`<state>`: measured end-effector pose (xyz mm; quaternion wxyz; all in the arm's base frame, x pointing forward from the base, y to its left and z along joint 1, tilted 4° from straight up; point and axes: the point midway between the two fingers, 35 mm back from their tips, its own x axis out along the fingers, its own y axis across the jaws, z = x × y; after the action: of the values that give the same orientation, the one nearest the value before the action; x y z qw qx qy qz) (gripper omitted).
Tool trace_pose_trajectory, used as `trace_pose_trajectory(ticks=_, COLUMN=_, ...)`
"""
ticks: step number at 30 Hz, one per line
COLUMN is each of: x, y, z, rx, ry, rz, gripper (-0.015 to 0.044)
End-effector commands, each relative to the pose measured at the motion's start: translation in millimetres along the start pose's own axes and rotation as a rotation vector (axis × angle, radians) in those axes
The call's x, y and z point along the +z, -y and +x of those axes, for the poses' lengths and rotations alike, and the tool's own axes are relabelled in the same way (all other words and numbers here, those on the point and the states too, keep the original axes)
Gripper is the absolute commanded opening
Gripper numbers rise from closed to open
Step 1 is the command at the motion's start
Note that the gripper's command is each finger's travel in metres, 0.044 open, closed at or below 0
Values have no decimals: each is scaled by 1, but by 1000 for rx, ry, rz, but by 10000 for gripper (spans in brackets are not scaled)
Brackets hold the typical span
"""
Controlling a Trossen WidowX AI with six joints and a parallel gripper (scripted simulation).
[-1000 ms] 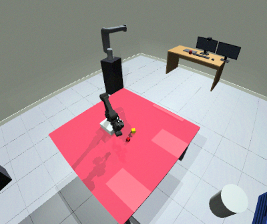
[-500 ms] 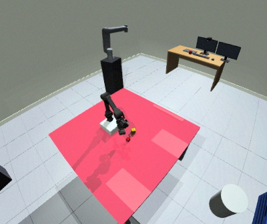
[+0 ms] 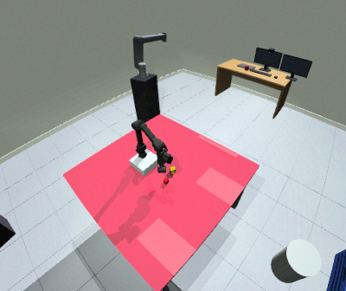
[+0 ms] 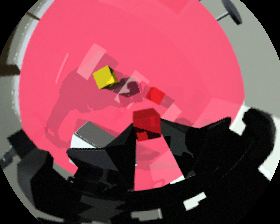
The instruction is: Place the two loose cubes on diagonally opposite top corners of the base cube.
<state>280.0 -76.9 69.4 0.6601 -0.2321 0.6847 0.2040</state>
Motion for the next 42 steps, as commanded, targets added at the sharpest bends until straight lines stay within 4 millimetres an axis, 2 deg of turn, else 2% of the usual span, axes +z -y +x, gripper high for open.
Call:
trace_pose_trajectory(ticks=1, x=10, y=-8, z=3, rx=6, ry=2, rz=48, gripper=105)
trace_pose_trajectory(ticks=32, x=71, y=-80, z=22, rx=24, ry=1, rz=470, gripper=105)
trace_pose_trajectory(ticks=42, x=72, y=-82, z=22, rx=24, ry=1, rz=479, gripper=105)
